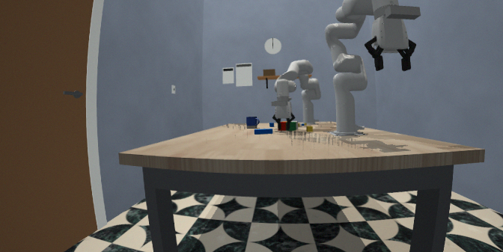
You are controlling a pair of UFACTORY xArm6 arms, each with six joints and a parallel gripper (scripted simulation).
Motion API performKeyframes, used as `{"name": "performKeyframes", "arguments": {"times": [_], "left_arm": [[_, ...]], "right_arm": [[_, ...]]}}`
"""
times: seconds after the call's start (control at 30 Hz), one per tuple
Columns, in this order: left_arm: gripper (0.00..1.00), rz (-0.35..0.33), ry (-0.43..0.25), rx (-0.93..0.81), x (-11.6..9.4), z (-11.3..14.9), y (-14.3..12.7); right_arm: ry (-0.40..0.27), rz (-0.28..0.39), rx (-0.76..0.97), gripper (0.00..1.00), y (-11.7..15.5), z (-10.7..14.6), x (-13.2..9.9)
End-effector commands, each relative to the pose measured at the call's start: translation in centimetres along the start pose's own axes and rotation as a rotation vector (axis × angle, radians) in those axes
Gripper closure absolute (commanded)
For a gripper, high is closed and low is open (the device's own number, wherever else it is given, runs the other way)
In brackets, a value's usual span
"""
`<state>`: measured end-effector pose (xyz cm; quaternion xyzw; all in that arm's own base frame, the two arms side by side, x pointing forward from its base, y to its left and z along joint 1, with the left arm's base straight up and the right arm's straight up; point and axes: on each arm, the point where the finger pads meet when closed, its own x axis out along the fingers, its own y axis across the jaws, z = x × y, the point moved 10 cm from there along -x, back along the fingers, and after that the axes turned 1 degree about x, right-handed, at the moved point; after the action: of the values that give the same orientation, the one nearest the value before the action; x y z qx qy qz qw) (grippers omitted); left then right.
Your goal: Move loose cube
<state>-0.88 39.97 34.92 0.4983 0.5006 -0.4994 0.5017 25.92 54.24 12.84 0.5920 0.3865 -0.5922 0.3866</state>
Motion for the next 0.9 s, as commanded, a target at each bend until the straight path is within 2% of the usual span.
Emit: {"name": "performKeyframes", "arguments": {"times": [0.0, 0.87], "left_arm": [[0.00, 0.000, 0.002, 0.000, -0.07, -0.02, 0.00], [0.00, 0.000, 0.002, 0.000, -0.07, -0.02, 0.00]], "right_arm": [[0.003, 0.000, 0.000, 0.49, 0.00, -0.05, -0.11], [0.003, 0.000, 0.000, 0.49, 0.01, 0.77, -0.11]]}}
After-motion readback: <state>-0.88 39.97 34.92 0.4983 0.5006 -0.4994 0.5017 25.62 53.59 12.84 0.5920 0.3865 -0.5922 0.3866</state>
